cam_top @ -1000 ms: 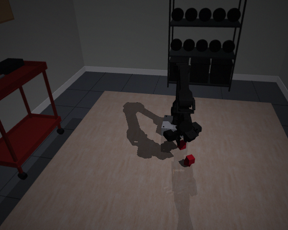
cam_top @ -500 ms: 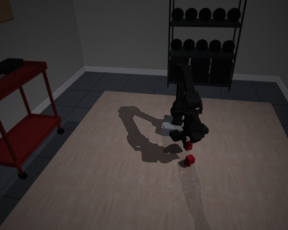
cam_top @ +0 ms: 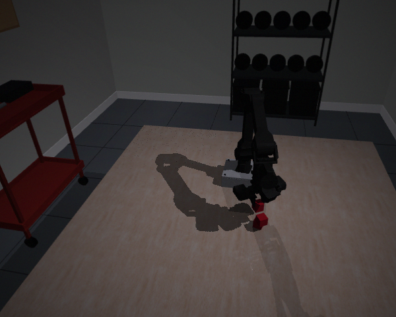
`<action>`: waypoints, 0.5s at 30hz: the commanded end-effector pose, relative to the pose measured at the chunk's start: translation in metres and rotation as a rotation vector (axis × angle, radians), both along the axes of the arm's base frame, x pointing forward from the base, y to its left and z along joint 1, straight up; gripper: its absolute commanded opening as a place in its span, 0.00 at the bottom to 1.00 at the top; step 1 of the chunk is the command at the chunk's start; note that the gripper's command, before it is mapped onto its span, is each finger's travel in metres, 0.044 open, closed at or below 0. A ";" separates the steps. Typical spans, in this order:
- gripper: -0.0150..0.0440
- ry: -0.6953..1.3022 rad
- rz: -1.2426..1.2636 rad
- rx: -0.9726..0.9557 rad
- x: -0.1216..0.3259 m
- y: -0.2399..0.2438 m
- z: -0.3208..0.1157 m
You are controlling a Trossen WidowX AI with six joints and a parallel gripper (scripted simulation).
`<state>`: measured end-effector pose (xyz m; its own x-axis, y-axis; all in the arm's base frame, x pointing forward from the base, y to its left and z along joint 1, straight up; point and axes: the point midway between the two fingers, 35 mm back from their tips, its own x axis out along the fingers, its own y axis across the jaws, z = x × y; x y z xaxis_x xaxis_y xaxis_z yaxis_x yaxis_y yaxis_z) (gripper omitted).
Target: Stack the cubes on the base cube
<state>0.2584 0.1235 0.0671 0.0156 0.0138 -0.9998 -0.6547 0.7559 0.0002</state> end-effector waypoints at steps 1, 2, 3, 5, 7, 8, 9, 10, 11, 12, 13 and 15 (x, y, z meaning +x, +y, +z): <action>0.43 0.001 -0.007 -0.002 -0.001 0.000 -0.002; 0.43 0.001 -0.007 -0.002 -0.001 0.000 -0.002; 0.43 0.001 -0.007 -0.002 -0.001 0.000 -0.002; 0.43 0.001 -0.007 -0.002 -0.001 0.000 -0.002; 0.43 0.001 -0.007 -0.002 0.000 0.000 -0.003; 0.43 0.001 -0.007 -0.002 0.000 0.000 -0.004; 0.43 0.001 -0.008 -0.002 0.000 0.000 -0.006; 0.43 0.001 -0.008 -0.002 0.000 0.000 -0.009; 0.43 0.001 -0.008 -0.002 0.000 0.000 -0.011; 0.43 0.001 -0.008 -0.001 0.001 0.000 -0.014; 0.43 0.001 -0.008 -0.001 0.001 0.000 -0.016; 0.43 0.001 -0.008 -0.001 0.001 0.000 -0.021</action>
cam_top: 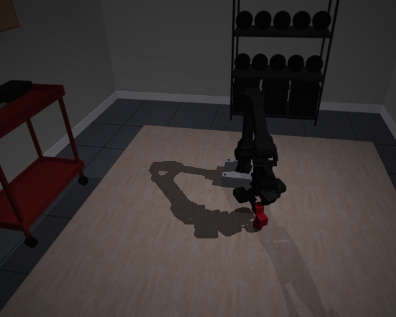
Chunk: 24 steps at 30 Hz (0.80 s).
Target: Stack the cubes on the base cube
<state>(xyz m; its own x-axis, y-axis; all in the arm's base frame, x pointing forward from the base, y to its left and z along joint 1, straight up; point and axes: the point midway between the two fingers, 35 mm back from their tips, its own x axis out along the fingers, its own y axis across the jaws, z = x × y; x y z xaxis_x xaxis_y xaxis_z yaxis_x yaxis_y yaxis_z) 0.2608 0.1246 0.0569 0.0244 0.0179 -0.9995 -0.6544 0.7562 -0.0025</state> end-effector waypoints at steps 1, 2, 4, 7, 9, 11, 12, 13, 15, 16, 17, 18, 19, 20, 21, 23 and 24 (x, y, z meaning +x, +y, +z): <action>0.43 0.010 -0.008 -0.005 -0.001 -0.001 -0.013; 0.43 0.010 -0.008 -0.005 -0.001 -0.001 -0.016; 0.43 0.010 -0.008 -0.004 -0.001 -0.001 -0.020; 0.43 0.010 -0.009 -0.004 -0.001 -0.001 -0.022; 0.43 0.010 -0.009 -0.004 -0.001 -0.001 -0.022; 0.43 0.010 -0.009 -0.004 -0.001 -0.001 -0.022; 0.43 0.010 -0.009 -0.004 -0.001 -0.001 -0.022; 0.43 0.010 -0.009 -0.004 -0.001 -0.001 -0.022; 0.43 0.010 -0.009 -0.004 -0.001 -0.001 -0.022; 0.43 0.010 -0.009 -0.004 -0.001 -0.001 -0.022; 0.43 0.010 -0.009 -0.004 -0.001 -0.001 -0.022; 0.43 0.010 -0.009 -0.004 -0.001 -0.001 -0.022; 0.43 0.010 -0.008 -0.004 -0.001 -0.001 -0.023; 0.43 0.010 -0.008 -0.004 -0.001 -0.001 -0.023; 0.43 0.010 -0.008 -0.004 -0.001 -0.001 -0.023; 0.43 0.010 -0.008 -0.004 -0.001 -0.001 -0.023; 0.43 0.010 -0.008 -0.004 -0.001 -0.001 -0.023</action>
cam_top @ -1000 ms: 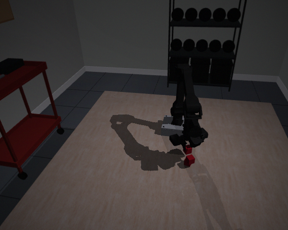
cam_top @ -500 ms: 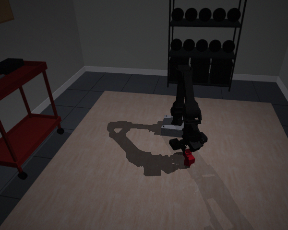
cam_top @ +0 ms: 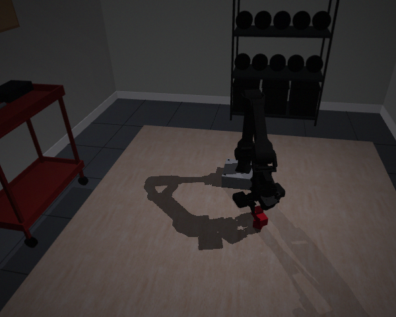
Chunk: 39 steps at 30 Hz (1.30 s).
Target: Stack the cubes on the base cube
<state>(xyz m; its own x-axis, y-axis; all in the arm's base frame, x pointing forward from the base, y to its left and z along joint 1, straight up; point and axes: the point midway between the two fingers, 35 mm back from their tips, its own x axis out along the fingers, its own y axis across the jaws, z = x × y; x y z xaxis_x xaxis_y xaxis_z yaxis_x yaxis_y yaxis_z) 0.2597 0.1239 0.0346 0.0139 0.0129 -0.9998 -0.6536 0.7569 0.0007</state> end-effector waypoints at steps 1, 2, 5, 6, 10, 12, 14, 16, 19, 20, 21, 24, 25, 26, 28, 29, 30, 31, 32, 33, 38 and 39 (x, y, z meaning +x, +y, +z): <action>0.43 -0.001 -0.007 0.001 0.000 0.000 -0.001; 0.43 -0.001 -0.007 0.001 0.000 0.000 -0.001; 0.43 -0.001 -0.007 0.001 0.000 0.000 -0.001; 0.43 -0.001 -0.007 0.001 0.000 0.000 -0.001; 0.43 -0.001 -0.007 0.001 0.000 0.000 -0.001; 0.52 -0.001 -0.007 0.001 0.000 0.000 -0.001; 0.60 -0.001 -0.007 0.001 0.000 0.000 -0.001; 0.60 -0.001 -0.007 0.001 0.000 0.000 -0.001; 0.60 -0.001 -0.007 0.001 0.000 0.000 -0.001; 0.60 0.000 -0.006 0.001 0.000 0.000 0.001; 0.60 0.000 -0.002 0.000 0.000 0.000 0.005; 0.60 0.000 0.000 0.000 0.000 0.000 0.010; 0.60 0.000 0.000 0.000 0.000 0.000 0.011; 0.60 0.000 0.000 0.000 0.000 0.000 0.013; 0.60 0.000 0.000 0.000 0.000 0.000 0.016; 0.60 0.000 0.000 0.000 0.000 0.000 0.017; 0.60 0.000 0.000 0.000 0.000 0.000 0.019; 0.60 0.000 0.000 0.000 0.000 0.000 0.020; 0.60 0.000 0.000 0.000 0.000 0.000 0.022; 0.60 0.000 0.000 0.000 0.000 0.000 0.023; 0.60 0.000 0.000 0.000 0.000 0.000 0.030; 0.60 0.000 0.000 0.000 0.000 0.000 0.032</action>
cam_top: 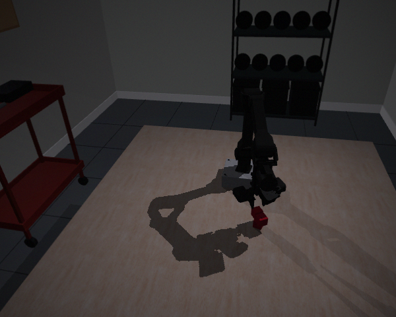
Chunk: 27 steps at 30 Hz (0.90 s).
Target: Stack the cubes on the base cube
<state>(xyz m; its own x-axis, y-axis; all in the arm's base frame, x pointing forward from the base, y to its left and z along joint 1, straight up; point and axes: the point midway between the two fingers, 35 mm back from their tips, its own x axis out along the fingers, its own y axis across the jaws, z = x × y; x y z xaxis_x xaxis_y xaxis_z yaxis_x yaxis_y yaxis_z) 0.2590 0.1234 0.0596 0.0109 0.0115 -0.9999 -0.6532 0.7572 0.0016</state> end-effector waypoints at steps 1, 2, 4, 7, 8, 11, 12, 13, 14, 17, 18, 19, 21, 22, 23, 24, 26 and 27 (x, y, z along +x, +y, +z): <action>0.60 -0.003 0.000 0.002 0.000 0.000 0.008; 0.60 -0.003 0.000 0.002 0.000 0.000 0.009; 0.60 -0.003 0.000 0.002 0.000 0.000 0.012; 0.60 -0.003 0.000 0.002 0.000 0.000 0.017; 0.60 -0.003 0.000 0.002 0.000 0.000 0.018; 0.60 -0.003 0.000 0.002 0.000 0.000 0.022; 0.60 -0.003 0.000 0.002 0.000 0.000 0.024; 0.60 -0.003 0.000 0.002 0.000 0.000 0.025; 0.60 -0.003 0.000 0.002 0.000 0.000 0.027; 0.60 -0.003 0.000 0.002 0.000 0.000 0.031; 0.60 -0.003 0.000 0.002 0.000 0.000 0.032; 0.60 -0.003 0.000 0.002 0.000 0.000 0.034; 0.60 -0.003 0.000 0.002 0.000 0.000 0.037; 0.60 -0.003 0.000 0.002 0.000 0.000 0.038; 0.60 -0.003 0.000 0.002 0.000 0.000 0.038; 0.60 -0.003 0.000 0.002 0.000 0.000 0.038; 0.60 -0.003 0.000 0.002 0.000 0.000 0.038; 0.65 -0.003 0.000 0.002 0.000 0.000 0.039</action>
<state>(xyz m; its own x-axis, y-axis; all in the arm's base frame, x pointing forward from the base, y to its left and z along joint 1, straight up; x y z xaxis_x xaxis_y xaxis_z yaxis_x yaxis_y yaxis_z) 0.2590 0.1232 0.0958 0.0142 0.0133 -0.9998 -0.6526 0.7577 0.0008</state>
